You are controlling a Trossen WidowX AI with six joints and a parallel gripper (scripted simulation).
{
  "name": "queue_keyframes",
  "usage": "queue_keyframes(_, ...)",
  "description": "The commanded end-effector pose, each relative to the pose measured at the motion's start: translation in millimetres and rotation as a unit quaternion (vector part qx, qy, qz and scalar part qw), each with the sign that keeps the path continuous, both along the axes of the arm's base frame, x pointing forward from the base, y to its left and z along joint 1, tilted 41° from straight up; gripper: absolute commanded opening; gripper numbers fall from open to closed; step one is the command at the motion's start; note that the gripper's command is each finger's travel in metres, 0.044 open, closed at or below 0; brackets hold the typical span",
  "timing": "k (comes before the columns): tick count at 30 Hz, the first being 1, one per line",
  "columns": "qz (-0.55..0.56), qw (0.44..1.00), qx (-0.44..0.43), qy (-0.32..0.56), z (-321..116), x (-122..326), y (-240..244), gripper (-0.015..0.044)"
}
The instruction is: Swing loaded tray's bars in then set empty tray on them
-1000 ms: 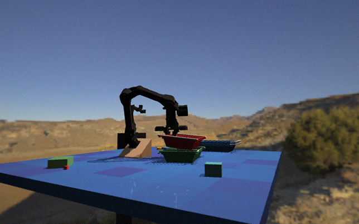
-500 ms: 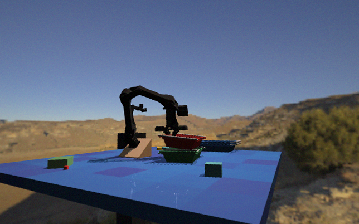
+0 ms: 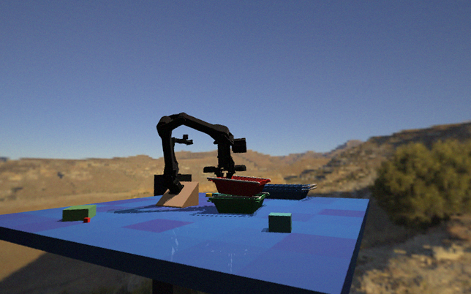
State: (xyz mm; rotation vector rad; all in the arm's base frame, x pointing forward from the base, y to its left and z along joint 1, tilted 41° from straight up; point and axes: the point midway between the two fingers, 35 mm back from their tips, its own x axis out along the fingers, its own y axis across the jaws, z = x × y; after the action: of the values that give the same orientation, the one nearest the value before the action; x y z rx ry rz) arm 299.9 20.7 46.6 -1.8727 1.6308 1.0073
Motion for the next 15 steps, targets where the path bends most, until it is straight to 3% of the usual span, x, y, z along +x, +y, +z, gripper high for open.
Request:
queue_keyframes(1, -0.006, 1.0, -0.004, 0.012, -5.1, -5.8, -9.1, 0.0)
queue_keyframes(15, -0.007, 1.0, -0.004, 0.013, -5.8, -6.3, -10.0, 0.0)
